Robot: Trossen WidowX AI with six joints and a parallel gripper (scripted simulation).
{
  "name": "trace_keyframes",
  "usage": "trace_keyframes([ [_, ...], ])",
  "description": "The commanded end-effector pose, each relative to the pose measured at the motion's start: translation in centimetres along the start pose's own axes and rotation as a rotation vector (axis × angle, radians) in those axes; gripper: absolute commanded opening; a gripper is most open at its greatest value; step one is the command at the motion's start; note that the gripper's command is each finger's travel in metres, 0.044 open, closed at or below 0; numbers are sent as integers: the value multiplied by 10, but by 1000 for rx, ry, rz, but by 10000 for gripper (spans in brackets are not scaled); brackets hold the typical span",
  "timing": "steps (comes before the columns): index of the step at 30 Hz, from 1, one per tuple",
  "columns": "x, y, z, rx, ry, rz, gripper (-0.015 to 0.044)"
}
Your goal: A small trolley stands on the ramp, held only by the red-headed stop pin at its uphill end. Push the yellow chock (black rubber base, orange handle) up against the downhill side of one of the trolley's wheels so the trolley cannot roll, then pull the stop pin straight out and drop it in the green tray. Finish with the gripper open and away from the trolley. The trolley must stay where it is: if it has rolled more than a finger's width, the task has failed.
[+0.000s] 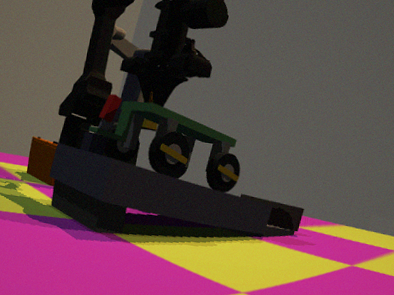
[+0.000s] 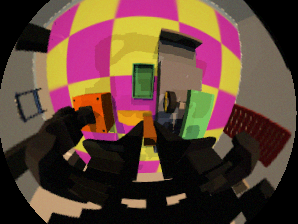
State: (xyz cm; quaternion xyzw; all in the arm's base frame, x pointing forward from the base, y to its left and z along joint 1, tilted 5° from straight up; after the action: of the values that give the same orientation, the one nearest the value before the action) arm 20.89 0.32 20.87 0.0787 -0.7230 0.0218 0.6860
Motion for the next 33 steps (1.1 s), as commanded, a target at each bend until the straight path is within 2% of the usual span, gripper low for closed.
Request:
trace_keyframes([
  [1, -1, 12, -6, -2, -5, 1, 0],
  [33, -11, 119, -51, 22, -9, -9, 0],
])
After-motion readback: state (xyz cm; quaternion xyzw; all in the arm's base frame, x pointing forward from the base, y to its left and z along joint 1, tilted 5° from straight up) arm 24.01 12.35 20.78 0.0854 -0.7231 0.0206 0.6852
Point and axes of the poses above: the point midway between the two fingers, 35 mm back from their tips, its own x axis back along the fingers, its own z axis across the jaws, y = z × x, the point moved 7 cm from there along x, back along the fingers, and after that the axes turned 12 degrees about x, right-handed, at the moved point
